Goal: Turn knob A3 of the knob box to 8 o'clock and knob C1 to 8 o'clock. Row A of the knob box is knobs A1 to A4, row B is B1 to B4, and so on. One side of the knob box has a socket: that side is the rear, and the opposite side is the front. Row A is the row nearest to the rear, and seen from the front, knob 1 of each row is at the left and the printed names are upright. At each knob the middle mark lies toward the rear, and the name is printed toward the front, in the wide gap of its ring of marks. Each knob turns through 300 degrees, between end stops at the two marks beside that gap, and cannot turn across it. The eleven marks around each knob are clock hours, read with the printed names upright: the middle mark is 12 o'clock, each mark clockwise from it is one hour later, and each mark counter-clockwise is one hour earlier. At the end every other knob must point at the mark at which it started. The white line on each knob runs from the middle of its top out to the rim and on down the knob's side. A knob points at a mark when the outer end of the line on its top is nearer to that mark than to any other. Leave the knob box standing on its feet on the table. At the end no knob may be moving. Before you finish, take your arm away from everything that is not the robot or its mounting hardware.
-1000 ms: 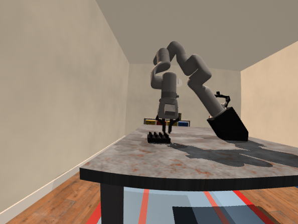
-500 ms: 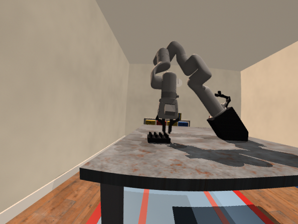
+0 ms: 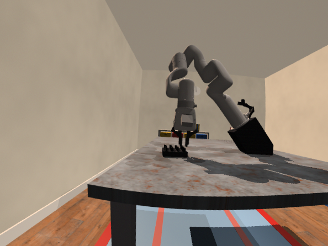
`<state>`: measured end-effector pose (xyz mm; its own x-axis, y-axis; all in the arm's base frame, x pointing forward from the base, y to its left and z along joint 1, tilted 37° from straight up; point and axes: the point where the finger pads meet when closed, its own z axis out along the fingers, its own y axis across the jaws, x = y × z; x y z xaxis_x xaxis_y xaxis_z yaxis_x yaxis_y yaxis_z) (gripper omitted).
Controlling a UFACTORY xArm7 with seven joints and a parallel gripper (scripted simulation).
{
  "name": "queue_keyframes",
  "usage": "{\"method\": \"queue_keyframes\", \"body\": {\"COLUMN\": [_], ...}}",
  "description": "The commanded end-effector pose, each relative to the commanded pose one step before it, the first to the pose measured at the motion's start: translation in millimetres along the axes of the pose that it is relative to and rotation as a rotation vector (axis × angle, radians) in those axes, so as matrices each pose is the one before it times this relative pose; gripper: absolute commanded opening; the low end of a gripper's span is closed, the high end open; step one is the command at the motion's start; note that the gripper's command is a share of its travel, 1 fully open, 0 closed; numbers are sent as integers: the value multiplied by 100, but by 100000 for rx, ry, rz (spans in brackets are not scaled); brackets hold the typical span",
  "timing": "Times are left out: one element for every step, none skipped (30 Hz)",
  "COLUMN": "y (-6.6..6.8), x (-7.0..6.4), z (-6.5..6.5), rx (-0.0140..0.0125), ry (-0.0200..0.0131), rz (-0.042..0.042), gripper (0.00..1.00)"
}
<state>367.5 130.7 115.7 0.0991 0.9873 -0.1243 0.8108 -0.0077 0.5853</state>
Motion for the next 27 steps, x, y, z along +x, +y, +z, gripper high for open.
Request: {"method": "queue_keyframes", "body": {"y": [73,0,0,0,0,0,0,0,0,0,0,0,0,0,0,0,0,0,-1,-1,0,0,0,-1,-1,-1,1], "x": [77,0,0,0,0,0,0,0,0,0,0,0,0,0,0,0,0,0,0,0,0,0,0,0,0,0,0], "z": [-60,0,0,0,0,0,0,3,7,13,20,27,35,42,0,0,50,56,62,68,71,73,75,75,74,71,67], "rx": [-182,0,0,0,0,0,0,0,0,0,-1,-1,-1,0,0,0,0,1,2,3,-1,-1,0,1,2,2,-2], "ry": [187,0,0,0,0,0,0,0,0,0,0,0,0,0,0,0,0,0,0,1,0,-1,0,0,1,0,-1], "rz": [-26,0,0,0,0,0,0,0,0,0,0,0,0,0,0,0,0,0,-1,-1,0,0,0,0,-1,0,1], "gripper": [19,19,19,19,19,19,19,19,19,19,19,19,19,19,19,19,19,19,19,19,19,19,19,19,19,19,19]}}
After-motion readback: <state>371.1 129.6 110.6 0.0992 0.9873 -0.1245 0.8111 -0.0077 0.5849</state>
